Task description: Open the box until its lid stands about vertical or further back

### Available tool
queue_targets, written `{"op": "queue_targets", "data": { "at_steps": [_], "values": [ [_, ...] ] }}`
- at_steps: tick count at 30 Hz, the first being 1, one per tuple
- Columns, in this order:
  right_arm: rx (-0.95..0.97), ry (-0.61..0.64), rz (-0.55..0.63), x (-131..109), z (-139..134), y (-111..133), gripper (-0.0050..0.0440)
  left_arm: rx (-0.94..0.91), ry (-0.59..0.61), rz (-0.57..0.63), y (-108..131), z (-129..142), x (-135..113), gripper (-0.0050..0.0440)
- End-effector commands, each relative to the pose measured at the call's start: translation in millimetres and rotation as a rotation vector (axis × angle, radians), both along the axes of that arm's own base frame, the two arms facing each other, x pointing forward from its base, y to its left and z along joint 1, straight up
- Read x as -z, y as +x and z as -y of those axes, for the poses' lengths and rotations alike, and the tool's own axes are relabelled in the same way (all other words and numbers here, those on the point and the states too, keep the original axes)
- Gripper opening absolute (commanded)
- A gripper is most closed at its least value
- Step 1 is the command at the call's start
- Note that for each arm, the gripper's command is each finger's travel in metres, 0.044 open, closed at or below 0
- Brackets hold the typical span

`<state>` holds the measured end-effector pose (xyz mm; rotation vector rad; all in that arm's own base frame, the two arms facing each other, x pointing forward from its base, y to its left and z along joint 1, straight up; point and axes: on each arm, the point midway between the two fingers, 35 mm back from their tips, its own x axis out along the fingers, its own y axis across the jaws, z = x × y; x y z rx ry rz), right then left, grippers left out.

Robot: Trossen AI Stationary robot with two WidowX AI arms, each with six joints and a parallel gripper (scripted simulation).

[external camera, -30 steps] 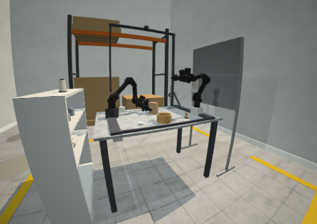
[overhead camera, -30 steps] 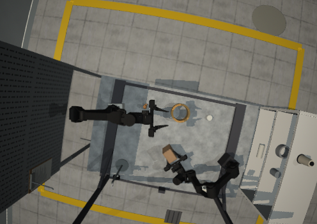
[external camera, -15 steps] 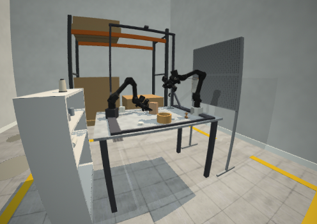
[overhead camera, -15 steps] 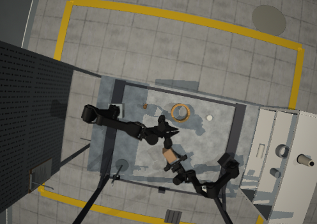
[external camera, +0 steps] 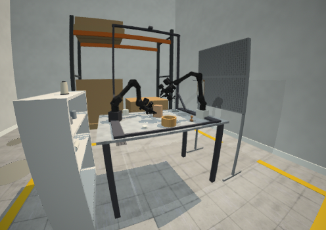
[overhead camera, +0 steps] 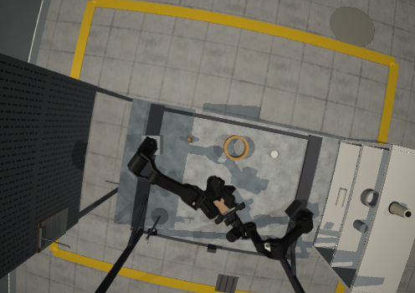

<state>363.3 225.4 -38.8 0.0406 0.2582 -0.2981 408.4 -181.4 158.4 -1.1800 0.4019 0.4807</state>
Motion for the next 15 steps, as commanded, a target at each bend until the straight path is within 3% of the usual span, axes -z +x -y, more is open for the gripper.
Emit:
{"op": "queue_targets", "data": {
  "at_steps": [1, 11, 15],
  "values": [
    [-0.003, 0.019, 0.015, -8, -4, 3, 0.0313, -0.099, -0.102, 0.031, 1, 33, 4, 0.0050],
    [-0.003, 0.019, 0.015, -8, -4, 3, 0.0313, -0.339, -0.313, 0.112, -20, 99, 54, 0.0050],
    [-0.003, 0.019, 0.015, -8, -4, 3, 0.0313, -0.362, -0.336, 0.130, -25, 108, 61, 0.0050]
  ]
}}
